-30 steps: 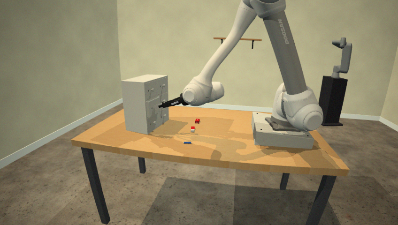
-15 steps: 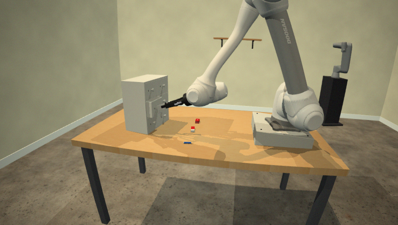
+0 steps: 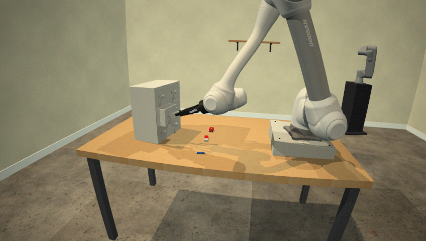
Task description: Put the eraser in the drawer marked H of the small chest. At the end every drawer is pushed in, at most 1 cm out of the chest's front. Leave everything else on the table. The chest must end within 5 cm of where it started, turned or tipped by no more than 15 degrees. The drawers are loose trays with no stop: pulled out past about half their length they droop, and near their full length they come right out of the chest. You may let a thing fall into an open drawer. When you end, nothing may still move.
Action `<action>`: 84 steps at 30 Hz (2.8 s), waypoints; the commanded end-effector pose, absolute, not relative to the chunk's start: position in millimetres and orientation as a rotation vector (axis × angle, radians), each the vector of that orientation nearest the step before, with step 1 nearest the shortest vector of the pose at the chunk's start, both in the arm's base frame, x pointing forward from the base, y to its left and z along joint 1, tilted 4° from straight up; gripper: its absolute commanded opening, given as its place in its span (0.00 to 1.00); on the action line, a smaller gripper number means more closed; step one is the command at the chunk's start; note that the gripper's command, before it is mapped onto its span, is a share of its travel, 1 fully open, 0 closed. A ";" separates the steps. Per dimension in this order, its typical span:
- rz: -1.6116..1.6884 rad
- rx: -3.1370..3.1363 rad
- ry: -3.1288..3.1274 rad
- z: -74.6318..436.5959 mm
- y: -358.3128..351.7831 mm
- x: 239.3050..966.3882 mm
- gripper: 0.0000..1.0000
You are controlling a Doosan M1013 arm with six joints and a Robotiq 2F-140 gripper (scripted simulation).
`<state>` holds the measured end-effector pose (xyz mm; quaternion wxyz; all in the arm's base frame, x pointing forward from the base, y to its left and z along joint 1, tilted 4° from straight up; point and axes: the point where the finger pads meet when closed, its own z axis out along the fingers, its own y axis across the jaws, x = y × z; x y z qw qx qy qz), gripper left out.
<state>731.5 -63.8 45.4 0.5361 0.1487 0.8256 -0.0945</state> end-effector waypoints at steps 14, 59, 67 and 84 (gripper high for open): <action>-0.225 0.354 1.966 46.2 -60.1 721.5 0.08; -0.225 0.354 1.966 46.5 -58.8 718.1 0.20; -0.225 0.354 1.966 48.8 -47.4 687.1 0.20; -0.225 0.354 1.966 59.5 -35.3 654.4 0.20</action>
